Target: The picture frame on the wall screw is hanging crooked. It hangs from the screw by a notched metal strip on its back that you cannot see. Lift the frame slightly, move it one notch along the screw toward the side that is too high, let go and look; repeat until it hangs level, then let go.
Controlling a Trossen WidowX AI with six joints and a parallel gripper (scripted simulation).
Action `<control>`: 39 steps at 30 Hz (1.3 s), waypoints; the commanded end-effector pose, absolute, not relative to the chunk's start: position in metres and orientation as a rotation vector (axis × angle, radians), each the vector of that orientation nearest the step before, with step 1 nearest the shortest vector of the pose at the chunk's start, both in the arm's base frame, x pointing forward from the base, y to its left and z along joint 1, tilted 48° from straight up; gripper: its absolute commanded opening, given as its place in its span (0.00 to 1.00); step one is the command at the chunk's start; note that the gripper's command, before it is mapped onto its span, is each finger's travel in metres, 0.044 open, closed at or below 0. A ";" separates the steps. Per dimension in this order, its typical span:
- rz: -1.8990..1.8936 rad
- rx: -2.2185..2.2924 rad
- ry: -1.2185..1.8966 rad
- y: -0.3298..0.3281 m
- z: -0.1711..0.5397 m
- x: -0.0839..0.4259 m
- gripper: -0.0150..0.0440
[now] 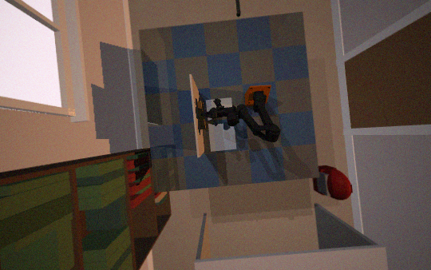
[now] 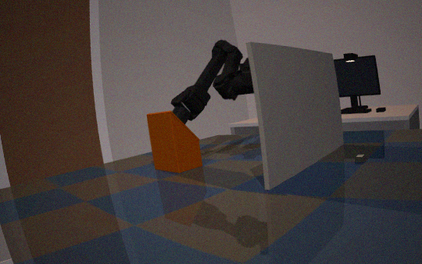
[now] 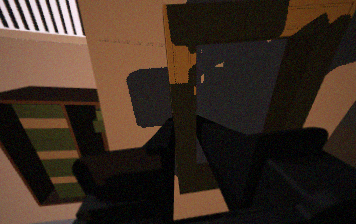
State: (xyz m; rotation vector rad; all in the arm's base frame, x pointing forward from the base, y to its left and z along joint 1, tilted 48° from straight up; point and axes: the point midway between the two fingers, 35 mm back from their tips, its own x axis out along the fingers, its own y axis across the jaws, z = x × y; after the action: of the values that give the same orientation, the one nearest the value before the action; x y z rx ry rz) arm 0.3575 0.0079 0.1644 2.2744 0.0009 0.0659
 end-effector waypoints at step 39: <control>0.067 2.273 -0.011 0.007 0.160 0.358 0.25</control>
State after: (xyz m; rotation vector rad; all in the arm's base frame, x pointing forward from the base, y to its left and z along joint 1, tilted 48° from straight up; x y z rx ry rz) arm 0.3578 0.0087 0.1594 2.2743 0.0055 0.0684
